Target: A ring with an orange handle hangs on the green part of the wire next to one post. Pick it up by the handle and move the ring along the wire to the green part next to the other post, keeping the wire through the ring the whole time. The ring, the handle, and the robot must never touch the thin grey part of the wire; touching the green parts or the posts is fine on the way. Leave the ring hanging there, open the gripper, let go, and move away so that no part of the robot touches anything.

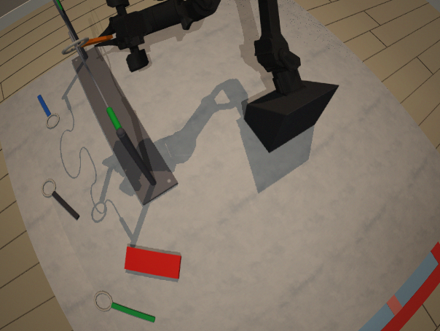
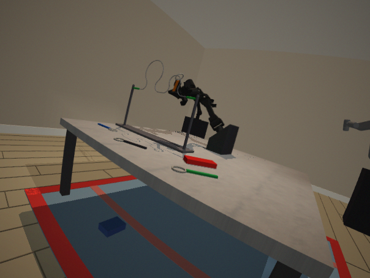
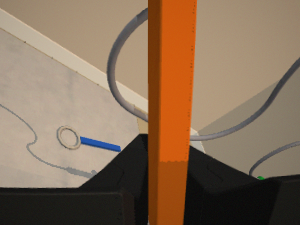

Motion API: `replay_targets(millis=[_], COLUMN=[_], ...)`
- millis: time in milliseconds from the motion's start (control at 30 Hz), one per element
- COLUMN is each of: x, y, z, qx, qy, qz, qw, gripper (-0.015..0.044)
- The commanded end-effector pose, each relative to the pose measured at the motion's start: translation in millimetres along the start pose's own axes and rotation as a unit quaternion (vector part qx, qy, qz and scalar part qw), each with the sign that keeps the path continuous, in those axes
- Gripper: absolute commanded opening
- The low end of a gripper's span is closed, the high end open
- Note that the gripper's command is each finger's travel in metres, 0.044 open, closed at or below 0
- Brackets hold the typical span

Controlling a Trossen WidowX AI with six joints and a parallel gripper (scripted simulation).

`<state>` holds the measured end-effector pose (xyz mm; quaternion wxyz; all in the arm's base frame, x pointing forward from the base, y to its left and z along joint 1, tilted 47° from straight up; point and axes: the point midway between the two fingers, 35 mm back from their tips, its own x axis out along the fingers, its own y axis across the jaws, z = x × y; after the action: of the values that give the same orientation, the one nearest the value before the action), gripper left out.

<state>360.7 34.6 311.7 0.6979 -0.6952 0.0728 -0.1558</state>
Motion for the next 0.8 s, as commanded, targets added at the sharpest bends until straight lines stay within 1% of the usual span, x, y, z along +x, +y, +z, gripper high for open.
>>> replay_targets(millis=[0, 767], x=[0.0, 0.9], y=[0.7, -19.3], z=[0.5, 3.8], qx=[-0.026, -0.151], qy=[-0.005, -0.023], qz=[-0.009, -0.080], qw=[1.000, 0.985], gripper=[-0.0150, -0.0150])
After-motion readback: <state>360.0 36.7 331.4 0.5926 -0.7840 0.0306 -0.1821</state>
